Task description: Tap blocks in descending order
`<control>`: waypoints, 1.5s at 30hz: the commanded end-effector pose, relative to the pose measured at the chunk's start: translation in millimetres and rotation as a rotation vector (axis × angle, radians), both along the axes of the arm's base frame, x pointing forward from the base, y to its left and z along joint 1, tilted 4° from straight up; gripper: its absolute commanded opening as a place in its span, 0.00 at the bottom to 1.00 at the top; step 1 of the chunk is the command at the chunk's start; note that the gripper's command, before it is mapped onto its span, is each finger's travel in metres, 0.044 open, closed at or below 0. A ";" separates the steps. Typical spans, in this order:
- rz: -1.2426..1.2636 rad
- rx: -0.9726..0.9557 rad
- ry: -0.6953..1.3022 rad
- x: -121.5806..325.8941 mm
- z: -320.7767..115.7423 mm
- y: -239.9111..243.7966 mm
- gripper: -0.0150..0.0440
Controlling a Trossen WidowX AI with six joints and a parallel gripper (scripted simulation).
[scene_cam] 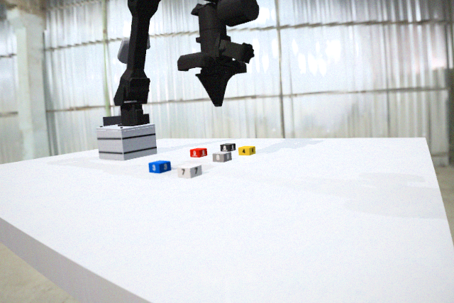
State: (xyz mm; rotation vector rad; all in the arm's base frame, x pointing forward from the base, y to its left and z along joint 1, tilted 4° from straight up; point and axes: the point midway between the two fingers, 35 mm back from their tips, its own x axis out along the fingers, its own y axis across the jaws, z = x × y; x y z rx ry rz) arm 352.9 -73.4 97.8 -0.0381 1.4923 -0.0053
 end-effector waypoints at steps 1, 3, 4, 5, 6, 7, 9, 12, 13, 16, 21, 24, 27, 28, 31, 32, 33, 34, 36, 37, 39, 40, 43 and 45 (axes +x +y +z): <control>-0.011 0.003 -0.003 -7.0 0.1 48.4 0.29; -0.020 0.005 -0.001 -13.3 -1.4 73.6 0.29; -0.025 0.006 0.000 -17.2 -2.3 85.8 0.29; -0.030 0.007 0.000 -21.5 -3.1 97.8 0.29; -0.034 0.007 0.001 -26.2 -4.0 109.4 0.29; -0.039 0.008 0.002 -31.3 -4.9 120.7 0.29; -0.048 0.009 0.003 -42.8 -6.8 142.3 0.29; -0.062 0.010 0.004 -62.6 -9.9 171.9 0.29; -0.067 0.010 0.004 -69.8 -11.0 181.0 0.29; -0.079 0.010 0.004 -90.1 -14.0 202.9 0.29; -0.085 0.010 0.003 -100.8 -15.5 212.8 0.29; -0.085 0.010 0.003 -96.0 -46.1 213.5 0.29; -0.085 0.009 0.003 -95.0 -93.3 210.9 0.29; -0.085 0.009 0.003 -95.2 -96.5 210.6 0.29; -0.085 0.009 0.003 -95.2 -96.5 210.6 0.29; -0.085 0.009 0.003 -95.2 -96.5 210.6 0.29; -0.085 0.009 0.003 -95.2 -96.8 210.6 0.29; -0.085 0.009 0.003 -95.1 -97.6 210.6 0.29; -0.085 0.009 0.003 -94.8 -100.5 210.6 0.29; -0.085 0.009 0.003 -94.6 -102.1 210.5 0.29; -0.085 0.009 0.003 -94.3 -105.3 210.5 0.29; -0.085 0.009 0.003 -94.2 -106.9 210.5 0.29; -0.085 0.009 0.003 -93.8 -111.7 210.3 0.29; -0.085 0.009 0.003 -93.7 -114.8 210.2 0.29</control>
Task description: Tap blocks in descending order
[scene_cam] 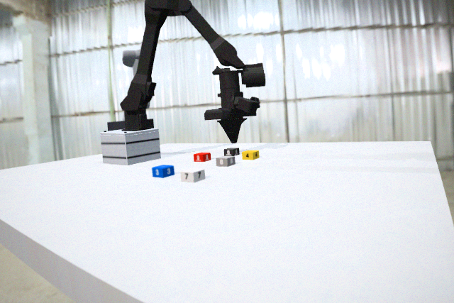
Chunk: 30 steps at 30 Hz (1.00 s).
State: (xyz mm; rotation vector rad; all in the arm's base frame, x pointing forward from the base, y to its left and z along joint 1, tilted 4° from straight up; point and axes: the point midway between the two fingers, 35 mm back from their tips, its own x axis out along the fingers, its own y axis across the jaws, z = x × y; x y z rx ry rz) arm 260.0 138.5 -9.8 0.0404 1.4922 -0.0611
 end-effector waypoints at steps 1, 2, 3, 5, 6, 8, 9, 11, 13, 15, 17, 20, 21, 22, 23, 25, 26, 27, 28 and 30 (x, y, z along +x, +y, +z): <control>0.000 -0.009 0.005 -0.6 -8.9 -1.7 0.29; 0.000 -0.009 0.005 -0.6 -10.5 -1.8 0.29; 0.000 -0.009 0.005 -0.5 -12.1 -1.9 0.29; 0.000 -0.009 0.005 -0.4 -15.3 -2.0 0.29; 0.000 -0.009 0.005 -0.4 -16.8 -2.1 0.29; 0.000 -0.009 0.005 -0.3 -18.9 -2.2 0.29; 0.000 -0.009 0.005 -0.3 -19.1 -2.2 0.29; 0.000 -0.009 0.005 -0.3 -19.1 -2.2 0.29; 0.000 -0.009 0.005 -0.3 -19.1 -2.2 0.29; -0.003 -0.002 0.002 0.2 -14.0 -0.8 0.29; -0.001 -0.006 0.004 -1.2 2.3 -1.0 0.29; 0.000 -0.009 0.004 -2.3 11.0 -1.3 0.29; 0.000 -0.009 0.004 -2.3 11.0 -1.3 0.29; 0.000 -0.009 0.004 -2.3 11.0 -1.3 0.29; 0.000 -0.009 0.004 -2.3 11.0 -1.3 0.29; 0.000 -0.008 0.004 -1.6 23.9 -0.1 0.29; 0.000 -0.008 0.004 -1.7 40.4 1.1 0.29; 0.000 -0.008 0.004 -3.1 61.4 1.6 0.29; 0.000 -0.008 0.004 -5.3 78.4 1.5 0.29; 0.000 -0.008 0.004 -7.9 92.0 0.9 0.29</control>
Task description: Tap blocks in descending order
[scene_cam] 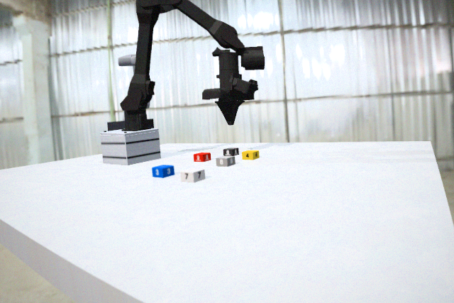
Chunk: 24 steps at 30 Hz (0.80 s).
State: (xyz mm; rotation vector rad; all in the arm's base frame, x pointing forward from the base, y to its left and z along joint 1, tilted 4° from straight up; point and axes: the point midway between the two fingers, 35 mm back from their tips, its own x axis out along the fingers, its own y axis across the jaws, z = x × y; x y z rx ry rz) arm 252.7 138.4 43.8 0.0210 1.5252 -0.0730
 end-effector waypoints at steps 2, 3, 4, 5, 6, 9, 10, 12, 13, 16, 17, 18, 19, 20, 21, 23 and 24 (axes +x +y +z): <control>-0.004 0.011 -0.029 -0.6 38.4 0.9 0.29; -0.004 0.011 -0.029 -0.6 38.4 0.9 0.29; -0.004 0.011 -0.029 -0.6 38.4 0.9 0.29; -0.004 0.011 -0.030 1.9 38.8 -0.4 0.29; -0.004 0.011 -0.030 9.3 39.9 -4.4 0.29; -0.004 0.008 -0.034 49.8 44.8 -32.8 0.29; -0.004 0.007 -0.035 63.3 46.1 -45.0 0.29; -0.004 0.005 -0.037 80.3 47.4 -63.0 0.29; -0.004 0.005 -0.037 82.4 47.6 -65.4 0.29; -0.004 0.005 -0.037 82.4 47.6 -65.4 0.29; -0.004 0.005 -0.037 83.1 44.2 -65.4 0.29; -0.004 0.005 -0.037 85.0 34.1 -65.4 0.29; -0.004 0.005 -0.037 87.3 17.4 -65.7 0.29; -0.004 0.004 -0.037 88.9 -3.8 -66.4 0.29; -0.004 0.004 -0.037 89.1 -20.3 -67.2 0.29; -0.004 0.004 -0.037 88.6 -33.3 -68.0 0.29; -0.004 0.004 -0.037 88.6 -33.3 -68.0 0.29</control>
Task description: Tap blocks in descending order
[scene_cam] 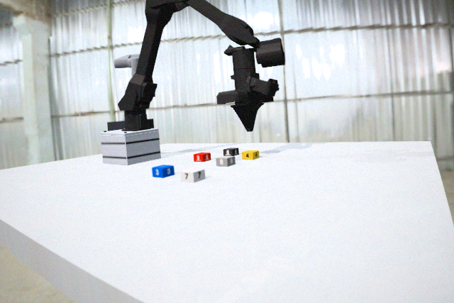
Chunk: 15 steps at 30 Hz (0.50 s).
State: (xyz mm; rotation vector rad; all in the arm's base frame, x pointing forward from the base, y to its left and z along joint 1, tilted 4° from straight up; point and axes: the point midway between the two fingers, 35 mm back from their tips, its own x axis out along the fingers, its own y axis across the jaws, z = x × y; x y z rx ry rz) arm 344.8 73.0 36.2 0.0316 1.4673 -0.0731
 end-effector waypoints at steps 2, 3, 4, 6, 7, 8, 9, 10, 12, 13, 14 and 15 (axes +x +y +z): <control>0.003 -0.001 0.021 -3.5 -25.7 -2.5 0.29; 0.003 -0.001 0.021 -3.5 -25.7 -2.5 0.29; 0.003 -0.001 0.021 -3.5 -25.7 -2.5 0.29; 0.003 -0.001 0.021 -3.4 -26.7 -2.5 0.29; 0.003 -0.001 0.021 -3.3 -28.0 -2.6 0.29; 0.003 -0.001 0.021 -3.1 -29.6 -2.6 0.29; 0.003 -0.001 0.021 -2.9 -31.2 -2.7 0.29; 0.003 -0.001 0.021 -2.7 -32.8 -2.7 0.29; 0.003 -0.001 0.021 -2.4 -36.0 -2.8 0.29; 0.003 -0.001 0.021 -2.3 -37.6 -2.8 0.29; 0.003 -0.001 0.021 -2.2 -39.2 -2.9 0.29; 0.003 -0.001 0.021 -2.1 -40.8 -2.9 0.29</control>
